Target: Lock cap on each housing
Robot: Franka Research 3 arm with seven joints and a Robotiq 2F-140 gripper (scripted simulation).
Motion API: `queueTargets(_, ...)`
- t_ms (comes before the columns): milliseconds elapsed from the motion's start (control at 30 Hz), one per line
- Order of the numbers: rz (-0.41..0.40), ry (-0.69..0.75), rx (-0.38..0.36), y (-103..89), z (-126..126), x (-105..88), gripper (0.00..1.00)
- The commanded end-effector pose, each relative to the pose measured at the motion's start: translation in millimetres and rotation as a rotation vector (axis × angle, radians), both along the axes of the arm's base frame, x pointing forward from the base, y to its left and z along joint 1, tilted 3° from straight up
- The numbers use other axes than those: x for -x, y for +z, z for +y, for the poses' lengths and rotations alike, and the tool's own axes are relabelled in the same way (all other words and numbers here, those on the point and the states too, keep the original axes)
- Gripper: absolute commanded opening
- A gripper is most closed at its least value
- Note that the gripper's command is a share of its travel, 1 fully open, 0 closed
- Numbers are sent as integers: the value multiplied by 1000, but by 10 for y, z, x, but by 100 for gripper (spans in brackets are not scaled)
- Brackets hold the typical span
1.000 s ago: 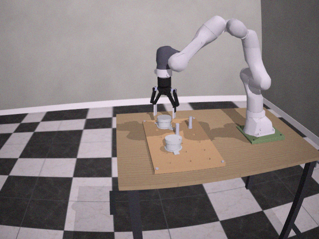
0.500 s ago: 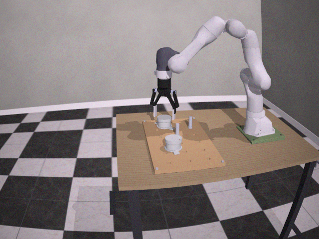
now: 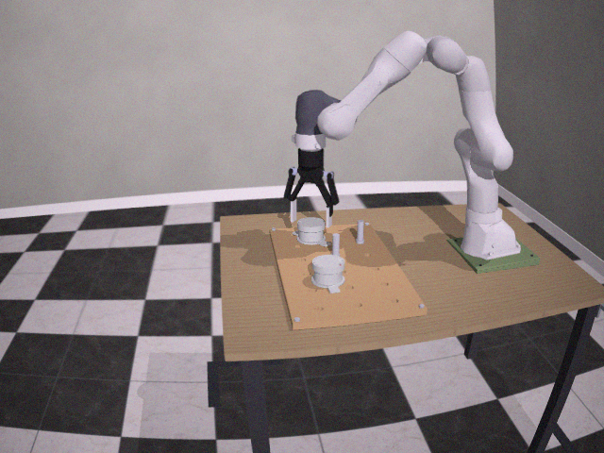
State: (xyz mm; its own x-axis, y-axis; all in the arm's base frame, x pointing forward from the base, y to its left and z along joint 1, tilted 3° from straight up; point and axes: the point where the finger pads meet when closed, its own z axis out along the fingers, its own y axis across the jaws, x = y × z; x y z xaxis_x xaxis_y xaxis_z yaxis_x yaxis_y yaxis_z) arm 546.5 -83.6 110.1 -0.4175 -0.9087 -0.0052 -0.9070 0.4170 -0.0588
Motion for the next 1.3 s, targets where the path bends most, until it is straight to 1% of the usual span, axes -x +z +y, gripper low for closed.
queueTargets(0,0,3,-1,-17,2,2,78)
queueTargets(1033,0,3,-1,-17,2,2,78)
queueTargets(1067,0,3,-1,-17,2,2,10)
queueTargets(1267,0,3,-1,-17,2,2,10)
